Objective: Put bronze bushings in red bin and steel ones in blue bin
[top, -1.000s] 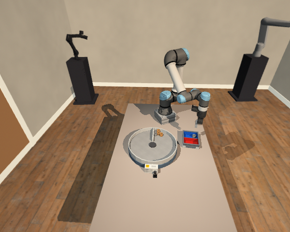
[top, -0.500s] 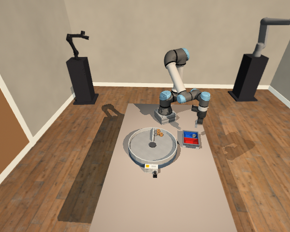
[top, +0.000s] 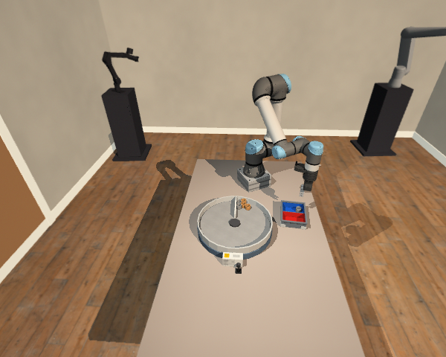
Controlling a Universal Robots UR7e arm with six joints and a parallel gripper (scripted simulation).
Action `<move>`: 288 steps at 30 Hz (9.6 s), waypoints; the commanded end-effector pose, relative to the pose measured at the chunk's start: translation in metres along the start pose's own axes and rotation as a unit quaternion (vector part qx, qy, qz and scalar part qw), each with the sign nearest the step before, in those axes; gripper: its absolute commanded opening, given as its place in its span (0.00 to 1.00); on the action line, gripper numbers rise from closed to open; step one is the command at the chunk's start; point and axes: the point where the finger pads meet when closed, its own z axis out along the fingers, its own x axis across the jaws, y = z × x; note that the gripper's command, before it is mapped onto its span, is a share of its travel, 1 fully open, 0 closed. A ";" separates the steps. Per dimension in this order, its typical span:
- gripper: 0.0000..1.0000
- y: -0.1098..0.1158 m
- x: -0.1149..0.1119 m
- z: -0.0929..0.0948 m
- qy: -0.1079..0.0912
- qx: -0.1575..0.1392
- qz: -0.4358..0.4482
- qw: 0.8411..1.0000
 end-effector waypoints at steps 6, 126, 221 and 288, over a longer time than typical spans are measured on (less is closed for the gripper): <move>0.40 -0.048 -0.021 0.002 0.000 0.000 0.000 1.000; 0.40 -0.294 -0.129 0.076 0.000 0.000 0.000 1.000; 0.00 -0.294 -0.129 0.078 0.000 0.000 0.000 1.000; 0.00 -0.294 -0.129 0.060 0.000 0.000 0.000 1.000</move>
